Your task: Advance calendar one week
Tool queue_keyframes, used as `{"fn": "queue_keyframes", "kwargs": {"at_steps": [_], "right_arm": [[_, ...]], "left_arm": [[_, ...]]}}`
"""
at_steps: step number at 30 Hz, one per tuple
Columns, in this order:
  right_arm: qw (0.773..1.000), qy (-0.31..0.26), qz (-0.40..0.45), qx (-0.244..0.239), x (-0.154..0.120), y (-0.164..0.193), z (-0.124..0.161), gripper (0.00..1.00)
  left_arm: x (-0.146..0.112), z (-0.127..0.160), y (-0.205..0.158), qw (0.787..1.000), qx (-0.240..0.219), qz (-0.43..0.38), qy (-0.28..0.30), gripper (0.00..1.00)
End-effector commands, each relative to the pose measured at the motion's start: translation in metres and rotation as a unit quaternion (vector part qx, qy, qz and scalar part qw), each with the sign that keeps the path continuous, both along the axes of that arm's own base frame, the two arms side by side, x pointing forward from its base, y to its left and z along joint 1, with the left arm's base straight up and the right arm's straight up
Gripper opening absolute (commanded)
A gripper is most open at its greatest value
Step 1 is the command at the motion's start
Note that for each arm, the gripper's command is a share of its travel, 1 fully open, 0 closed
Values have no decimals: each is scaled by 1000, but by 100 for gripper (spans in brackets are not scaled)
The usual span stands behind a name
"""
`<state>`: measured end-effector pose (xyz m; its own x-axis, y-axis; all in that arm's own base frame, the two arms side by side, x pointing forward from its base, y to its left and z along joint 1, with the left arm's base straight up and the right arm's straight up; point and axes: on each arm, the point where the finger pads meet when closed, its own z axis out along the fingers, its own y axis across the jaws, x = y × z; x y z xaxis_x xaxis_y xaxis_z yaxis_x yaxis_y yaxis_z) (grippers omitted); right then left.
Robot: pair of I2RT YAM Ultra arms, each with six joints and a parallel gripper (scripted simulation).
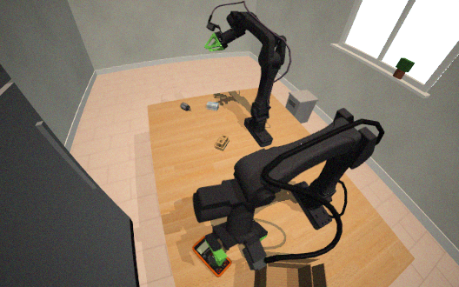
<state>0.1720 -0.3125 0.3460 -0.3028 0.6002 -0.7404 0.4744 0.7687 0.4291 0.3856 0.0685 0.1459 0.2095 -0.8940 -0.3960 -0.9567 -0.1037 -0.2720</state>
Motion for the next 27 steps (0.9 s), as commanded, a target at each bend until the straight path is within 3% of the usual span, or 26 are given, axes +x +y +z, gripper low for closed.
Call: {"fn": "queue_keyframes", "kwargs": {"at_steps": [1,8,10,18,25,27], "right_arm": [[996,45,62,-37,22,24,-12,100],[976,100,178,-80,61,69,-39,100],[976,100,178,-80,61,69,-39,100],[922,160,323,-140,91,131,-72,100],[848,204,446,-198,100,185,-100,100],[848,204,446,-198,100,185,-100,100]], "left_arm": [[-3,30,-36,993,3,-114,-19,100],[-28,68,-97,958,14,-282,-47,100],[-28,68,-97,958,14,-282,-47,100],[-76,106,-158,874,39,-476,-88,100],[-124,130,-194,770,69,-621,-128,100],[-124,130,-194,770,69,-621,-128,100]]}}
